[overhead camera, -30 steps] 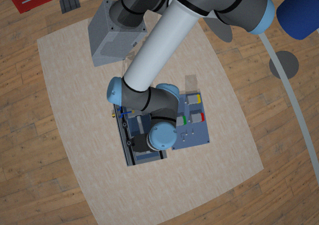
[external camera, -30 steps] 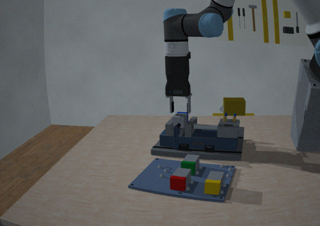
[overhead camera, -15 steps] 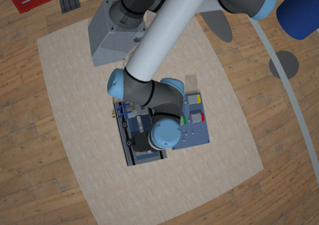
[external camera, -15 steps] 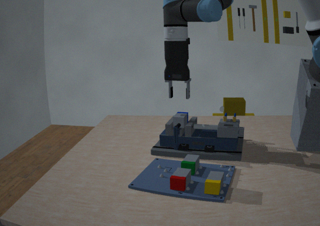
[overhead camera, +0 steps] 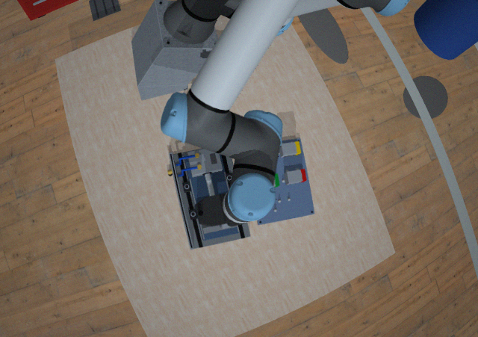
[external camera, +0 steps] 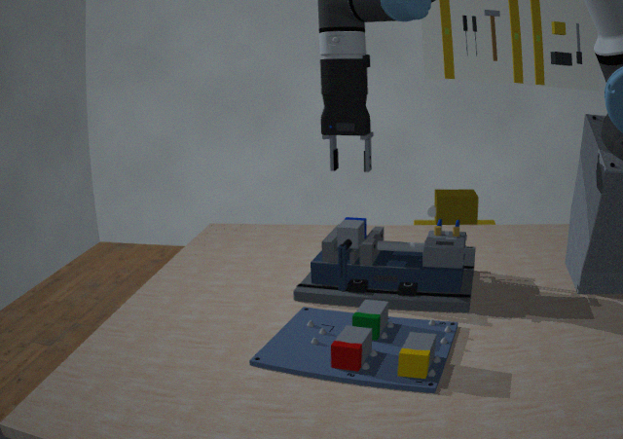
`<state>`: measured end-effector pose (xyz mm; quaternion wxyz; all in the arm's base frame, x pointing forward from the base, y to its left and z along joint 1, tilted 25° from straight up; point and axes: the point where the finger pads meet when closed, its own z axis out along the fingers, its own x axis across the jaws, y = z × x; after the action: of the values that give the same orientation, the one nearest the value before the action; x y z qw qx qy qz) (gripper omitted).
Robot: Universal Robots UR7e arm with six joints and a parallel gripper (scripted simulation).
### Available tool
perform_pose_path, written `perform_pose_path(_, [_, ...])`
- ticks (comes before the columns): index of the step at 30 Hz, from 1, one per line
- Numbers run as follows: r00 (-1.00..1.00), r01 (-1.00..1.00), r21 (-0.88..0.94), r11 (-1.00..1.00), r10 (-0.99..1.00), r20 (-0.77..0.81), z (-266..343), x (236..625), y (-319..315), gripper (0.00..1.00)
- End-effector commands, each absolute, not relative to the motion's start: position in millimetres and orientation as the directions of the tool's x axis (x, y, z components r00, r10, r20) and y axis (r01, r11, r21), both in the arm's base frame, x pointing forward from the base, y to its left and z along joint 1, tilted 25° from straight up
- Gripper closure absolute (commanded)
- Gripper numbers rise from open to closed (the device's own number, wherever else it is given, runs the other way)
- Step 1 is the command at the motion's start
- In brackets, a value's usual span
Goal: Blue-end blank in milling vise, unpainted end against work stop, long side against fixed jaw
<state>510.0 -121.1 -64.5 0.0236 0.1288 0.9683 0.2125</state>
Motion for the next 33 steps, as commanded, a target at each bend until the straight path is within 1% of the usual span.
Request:
perform_pose_path(1, [-0.966, 0.238, 0.418, 0.877, 0.257, 0.010, -51, 509, -129, 0.00])
perform_pose_path(33, [-0.966, 0.238, 0.418, 0.877, 0.257, 0.010, -64, 511, -122, 0.00])
